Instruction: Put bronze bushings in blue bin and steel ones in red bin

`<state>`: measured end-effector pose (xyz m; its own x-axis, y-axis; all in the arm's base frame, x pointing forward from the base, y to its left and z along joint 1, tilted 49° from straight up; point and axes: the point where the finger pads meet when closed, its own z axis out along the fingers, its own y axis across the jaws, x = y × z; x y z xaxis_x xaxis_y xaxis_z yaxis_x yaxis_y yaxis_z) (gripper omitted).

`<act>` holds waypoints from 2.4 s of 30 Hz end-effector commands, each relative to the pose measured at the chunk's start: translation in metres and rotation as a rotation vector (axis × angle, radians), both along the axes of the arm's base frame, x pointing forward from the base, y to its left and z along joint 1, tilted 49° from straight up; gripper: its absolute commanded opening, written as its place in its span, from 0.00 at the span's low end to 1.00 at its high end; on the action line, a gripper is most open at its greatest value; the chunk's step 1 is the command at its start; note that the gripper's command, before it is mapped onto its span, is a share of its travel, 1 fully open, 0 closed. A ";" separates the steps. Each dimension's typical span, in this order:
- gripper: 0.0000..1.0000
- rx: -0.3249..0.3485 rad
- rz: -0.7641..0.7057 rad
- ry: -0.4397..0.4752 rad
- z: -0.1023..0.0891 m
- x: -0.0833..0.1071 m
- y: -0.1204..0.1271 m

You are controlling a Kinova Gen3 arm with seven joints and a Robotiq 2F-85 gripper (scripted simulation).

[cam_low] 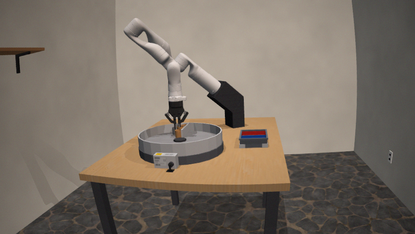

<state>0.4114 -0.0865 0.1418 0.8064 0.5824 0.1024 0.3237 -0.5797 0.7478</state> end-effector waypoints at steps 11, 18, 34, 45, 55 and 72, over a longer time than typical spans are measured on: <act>0.00 0.000 0.001 0.002 0.002 -0.003 0.003; 0.00 0.000 0.001 0.005 0.005 -0.006 0.004; 0.00 0.001 0.001 0.002 0.006 -0.006 0.006; 0.00 0.000 0.001 0.005 0.008 -0.009 0.008; 0.00 0.001 0.001 0.002 0.010 -0.009 0.009; 0.00 0.000 0.001 0.005 0.012 -0.012 0.011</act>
<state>0.4022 -0.0762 0.1537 0.8070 0.5816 0.1030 0.3235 -0.5811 0.7468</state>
